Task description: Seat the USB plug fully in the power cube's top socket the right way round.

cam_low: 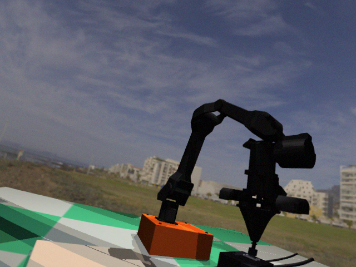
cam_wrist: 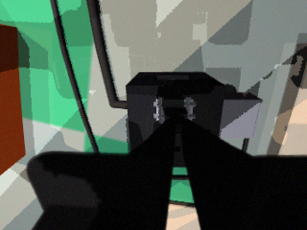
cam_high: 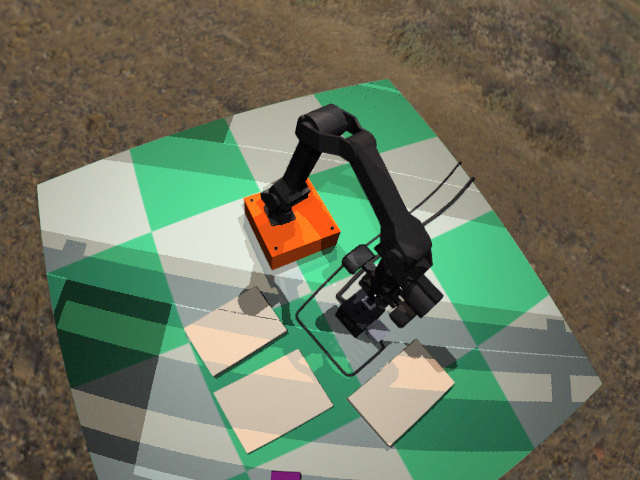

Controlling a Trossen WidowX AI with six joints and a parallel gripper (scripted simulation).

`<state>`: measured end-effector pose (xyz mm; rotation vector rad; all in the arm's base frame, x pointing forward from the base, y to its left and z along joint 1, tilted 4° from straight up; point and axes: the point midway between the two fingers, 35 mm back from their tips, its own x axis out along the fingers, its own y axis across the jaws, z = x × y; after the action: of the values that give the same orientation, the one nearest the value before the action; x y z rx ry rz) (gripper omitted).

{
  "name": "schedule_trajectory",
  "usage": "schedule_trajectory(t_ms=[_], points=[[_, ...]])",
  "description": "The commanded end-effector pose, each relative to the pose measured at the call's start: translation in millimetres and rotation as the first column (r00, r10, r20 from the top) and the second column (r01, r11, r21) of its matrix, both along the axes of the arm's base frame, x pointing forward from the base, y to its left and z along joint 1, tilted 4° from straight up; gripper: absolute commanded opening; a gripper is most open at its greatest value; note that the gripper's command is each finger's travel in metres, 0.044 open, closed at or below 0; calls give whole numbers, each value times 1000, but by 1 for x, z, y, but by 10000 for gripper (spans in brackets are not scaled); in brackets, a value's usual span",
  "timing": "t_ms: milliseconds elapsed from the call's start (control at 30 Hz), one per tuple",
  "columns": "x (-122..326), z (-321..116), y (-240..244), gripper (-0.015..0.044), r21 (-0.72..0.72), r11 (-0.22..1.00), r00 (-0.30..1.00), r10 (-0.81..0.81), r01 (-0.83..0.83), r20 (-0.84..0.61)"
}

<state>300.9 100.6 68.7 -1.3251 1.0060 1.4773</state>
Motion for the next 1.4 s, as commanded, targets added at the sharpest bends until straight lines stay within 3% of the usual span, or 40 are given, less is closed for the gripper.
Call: schedule_trajectory(t_ms=[0, 1367], points=[[0, -1, 1, 0, 4, 1000, 1000, 4, -4, 0], [0, -6, 1, 0, 4, 1000, 1000, 4, -4, 0]])
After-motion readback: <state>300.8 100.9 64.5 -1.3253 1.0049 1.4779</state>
